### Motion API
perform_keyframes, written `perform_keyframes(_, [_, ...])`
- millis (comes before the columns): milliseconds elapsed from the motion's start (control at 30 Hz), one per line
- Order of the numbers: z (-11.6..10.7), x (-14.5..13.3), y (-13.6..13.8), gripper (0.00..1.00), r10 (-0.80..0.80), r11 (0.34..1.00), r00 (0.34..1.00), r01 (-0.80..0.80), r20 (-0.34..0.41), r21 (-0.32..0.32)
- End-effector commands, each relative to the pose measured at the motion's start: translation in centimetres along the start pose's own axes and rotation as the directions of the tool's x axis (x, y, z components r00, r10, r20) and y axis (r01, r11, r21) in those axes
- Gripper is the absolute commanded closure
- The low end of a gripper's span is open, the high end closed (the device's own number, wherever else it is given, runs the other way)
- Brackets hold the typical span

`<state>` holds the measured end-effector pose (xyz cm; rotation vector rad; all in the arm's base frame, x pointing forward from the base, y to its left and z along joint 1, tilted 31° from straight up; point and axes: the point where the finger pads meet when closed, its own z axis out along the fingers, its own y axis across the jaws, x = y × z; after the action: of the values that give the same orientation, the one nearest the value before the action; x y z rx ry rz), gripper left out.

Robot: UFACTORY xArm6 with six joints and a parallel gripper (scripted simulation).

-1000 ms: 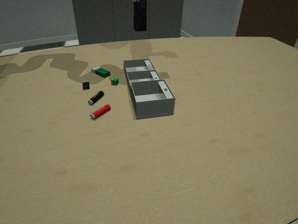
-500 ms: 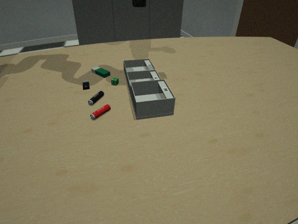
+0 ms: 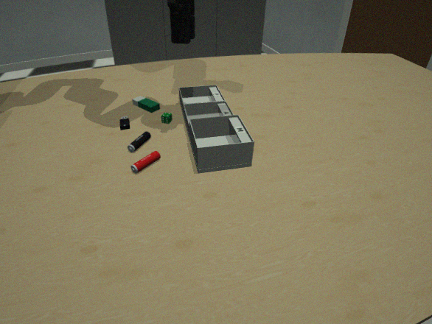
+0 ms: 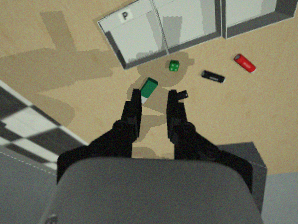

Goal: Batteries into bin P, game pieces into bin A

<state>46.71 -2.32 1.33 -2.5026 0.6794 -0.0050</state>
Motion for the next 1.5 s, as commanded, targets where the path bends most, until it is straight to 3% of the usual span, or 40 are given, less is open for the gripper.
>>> perform_keyframes(0, [3.5,-1.3,1.7,0.7,0.149,0.989,0.989,-0.149,-0.013,0.004])
perform_keyframes(167, [6.9,-2.9,3.6,0.7,0.149,0.989,0.989,-0.149,-0.012,0.003])
perform_keyframes(1467, [6.9,-2.9,3.6,0.7,0.149,0.989,0.989,-0.149,-0.012,0.003])
